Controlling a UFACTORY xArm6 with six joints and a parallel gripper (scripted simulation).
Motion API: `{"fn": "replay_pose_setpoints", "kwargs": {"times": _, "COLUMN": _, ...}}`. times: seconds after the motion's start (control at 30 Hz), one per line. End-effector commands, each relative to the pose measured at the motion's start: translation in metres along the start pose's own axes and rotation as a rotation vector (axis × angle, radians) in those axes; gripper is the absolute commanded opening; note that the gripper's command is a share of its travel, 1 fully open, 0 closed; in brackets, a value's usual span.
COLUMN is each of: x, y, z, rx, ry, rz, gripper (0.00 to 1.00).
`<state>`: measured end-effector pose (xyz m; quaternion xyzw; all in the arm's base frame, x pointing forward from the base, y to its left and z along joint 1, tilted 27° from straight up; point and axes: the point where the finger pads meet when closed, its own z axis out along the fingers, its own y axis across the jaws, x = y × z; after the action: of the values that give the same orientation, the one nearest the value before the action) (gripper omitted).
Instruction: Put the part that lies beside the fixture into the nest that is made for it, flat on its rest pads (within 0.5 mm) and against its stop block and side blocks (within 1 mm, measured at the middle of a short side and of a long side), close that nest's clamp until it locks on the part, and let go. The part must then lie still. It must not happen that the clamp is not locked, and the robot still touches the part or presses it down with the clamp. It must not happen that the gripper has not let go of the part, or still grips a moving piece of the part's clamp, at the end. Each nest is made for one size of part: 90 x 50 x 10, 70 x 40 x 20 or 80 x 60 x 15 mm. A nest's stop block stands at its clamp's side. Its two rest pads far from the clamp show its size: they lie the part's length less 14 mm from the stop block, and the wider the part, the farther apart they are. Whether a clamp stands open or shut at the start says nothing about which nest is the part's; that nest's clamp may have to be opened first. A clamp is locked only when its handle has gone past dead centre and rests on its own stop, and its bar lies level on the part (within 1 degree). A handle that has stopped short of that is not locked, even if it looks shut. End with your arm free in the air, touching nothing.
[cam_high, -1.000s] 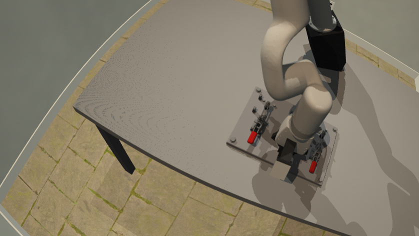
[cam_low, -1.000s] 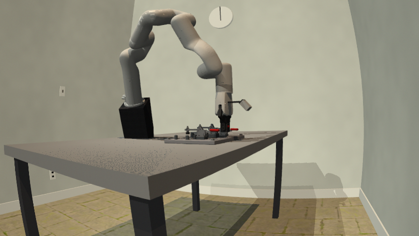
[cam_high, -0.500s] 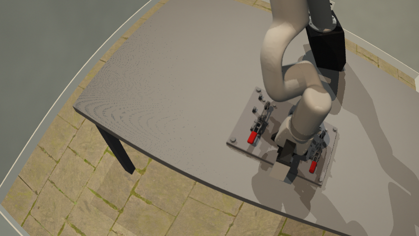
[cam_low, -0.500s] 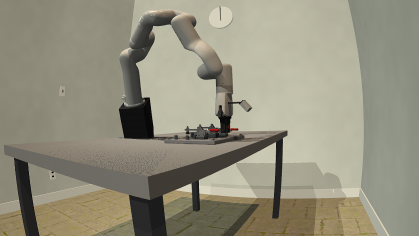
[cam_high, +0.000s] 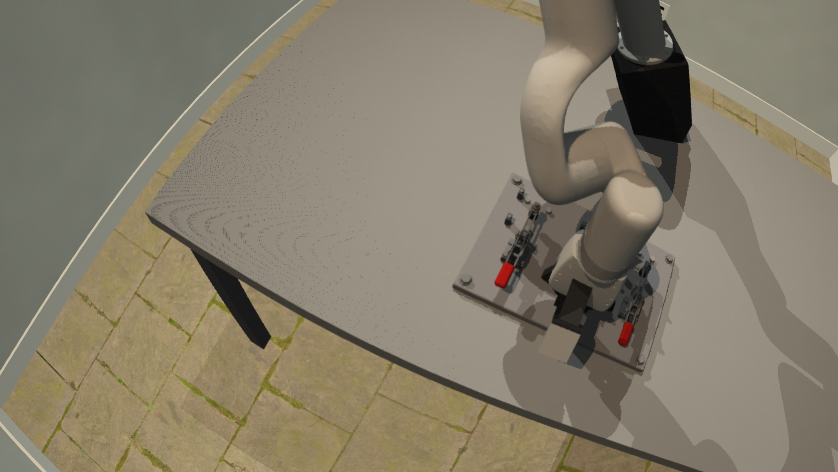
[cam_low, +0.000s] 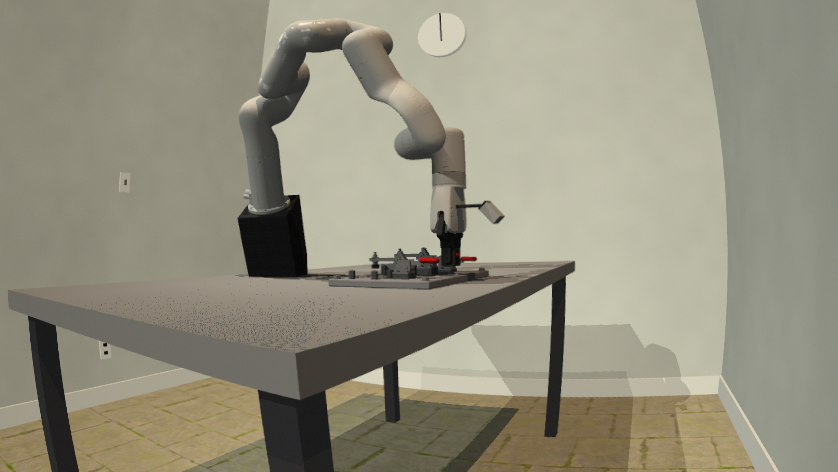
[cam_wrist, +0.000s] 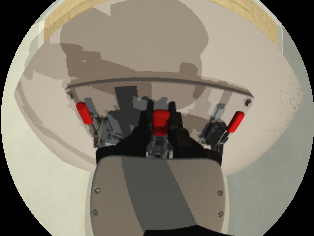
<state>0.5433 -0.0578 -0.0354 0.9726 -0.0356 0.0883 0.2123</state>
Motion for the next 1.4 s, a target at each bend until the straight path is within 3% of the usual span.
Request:
{"fn": "replay_pose_setpoints", "kwargs": {"times": 0.0, "x": 0.001, "y": 0.0, "z": -0.001, "rx": 0.001, "ry": 0.003, "rz": 0.0, "gripper": 0.0}}
{"fn": "replay_pose_setpoints", "kwargs": {"times": 0.13, "x": 0.001, "y": 0.0, "z": -0.001, "rx": 0.001, "ry": 0.003, "rz": 0.0, "gripper": 0.0}}
{"fn": "replay_pose_setpoints", "kwargs": {"times": 0.17, "x": 0.001, "y": 0.0, "z": -0.001, "rx": 0.001, "ry": 0.003, "rz": 0.0, "gripper": 0.47}}
{"fn": "replay_pose_setpoints", "kwargs": {"times": 1.07, "x": 0.001, "y": 0.0, "z": -0.001, "rx": 0.001, "ry": 0.003, "rz": 0.0, "gripper": 0.47}}
{"fn": "replay_pose_setpoints", "kwargs": {"times": 1.37, "x": 0.001, "y": 0.0, "z": -0.013, "rx": 0.001, "ry": 0.003, "rz": 0.0, "gripper": 0.47}}
